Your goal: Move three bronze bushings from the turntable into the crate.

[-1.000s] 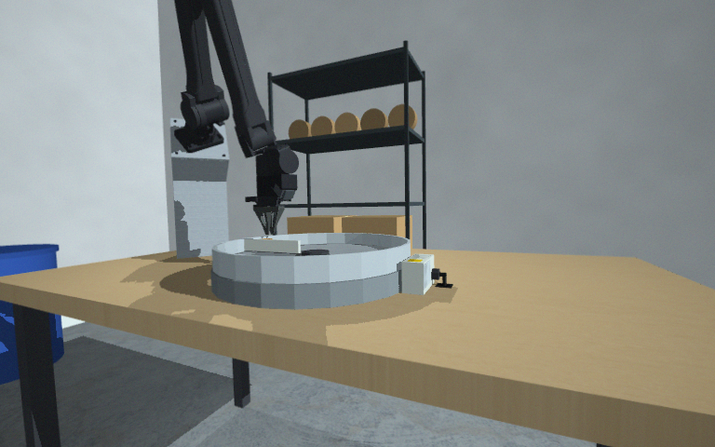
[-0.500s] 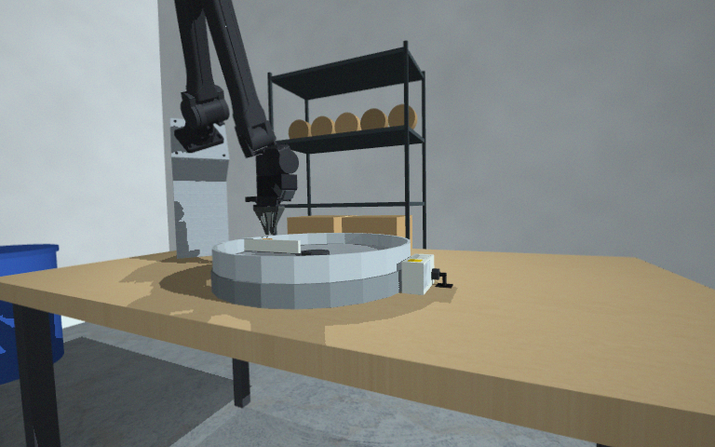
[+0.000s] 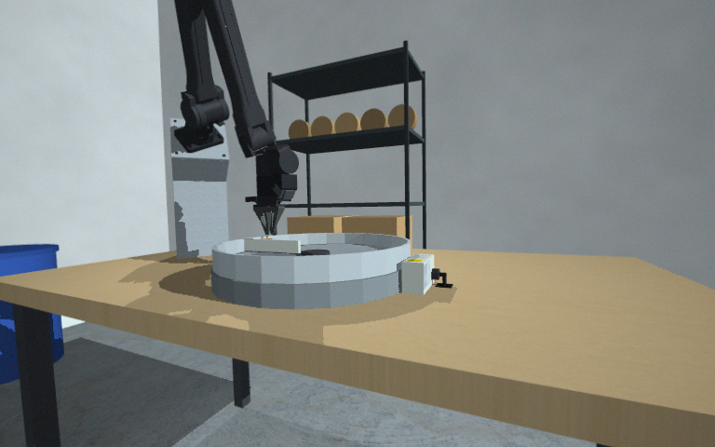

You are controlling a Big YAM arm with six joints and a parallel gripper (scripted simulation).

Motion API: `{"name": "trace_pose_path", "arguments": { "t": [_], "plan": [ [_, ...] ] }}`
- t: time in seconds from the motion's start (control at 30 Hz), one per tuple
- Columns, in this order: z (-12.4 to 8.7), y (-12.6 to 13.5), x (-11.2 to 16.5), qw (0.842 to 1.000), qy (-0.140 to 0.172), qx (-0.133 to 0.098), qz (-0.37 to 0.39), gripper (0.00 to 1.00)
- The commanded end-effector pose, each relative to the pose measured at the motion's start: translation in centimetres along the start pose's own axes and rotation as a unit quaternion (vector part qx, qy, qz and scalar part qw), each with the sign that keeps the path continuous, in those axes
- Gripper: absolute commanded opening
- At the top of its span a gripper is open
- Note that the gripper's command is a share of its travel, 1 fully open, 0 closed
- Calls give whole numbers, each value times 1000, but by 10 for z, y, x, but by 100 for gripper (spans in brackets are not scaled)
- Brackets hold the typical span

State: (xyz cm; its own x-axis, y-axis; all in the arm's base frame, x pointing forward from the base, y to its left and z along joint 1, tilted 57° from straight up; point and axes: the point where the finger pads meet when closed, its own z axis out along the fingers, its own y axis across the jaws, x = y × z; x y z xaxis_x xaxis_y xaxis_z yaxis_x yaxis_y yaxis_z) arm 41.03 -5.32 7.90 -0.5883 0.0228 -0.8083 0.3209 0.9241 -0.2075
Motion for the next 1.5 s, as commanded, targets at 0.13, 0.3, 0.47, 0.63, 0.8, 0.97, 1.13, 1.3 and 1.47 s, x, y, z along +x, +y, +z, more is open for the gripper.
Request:
{"name": "trace_pose_path", "arguments": {
  "t": [0.13,0.3,0.47,0.63,0.8,0.97,1.13,1.3,1.47],
  "plan": [
    [-5,-1,-9,1000,-12,-2,-1,12],
    [8,-3,-6,1000,-6,2,0,12],
    [5,2,5,1000,5,-3,-9,12],
    [5,2,2,1000,2,-3,-8,12],
    [5,2,2,1000,2,-3,-8,12],
    [5,2,2,1000,2,-3,-8,12],
    [5,2,2,1000,2,-3,-8,12],
    [5,2,2,1000,2,-3,-8,12],
    [5,2,2,1000,2,-3,-8,12]
  ]
}}
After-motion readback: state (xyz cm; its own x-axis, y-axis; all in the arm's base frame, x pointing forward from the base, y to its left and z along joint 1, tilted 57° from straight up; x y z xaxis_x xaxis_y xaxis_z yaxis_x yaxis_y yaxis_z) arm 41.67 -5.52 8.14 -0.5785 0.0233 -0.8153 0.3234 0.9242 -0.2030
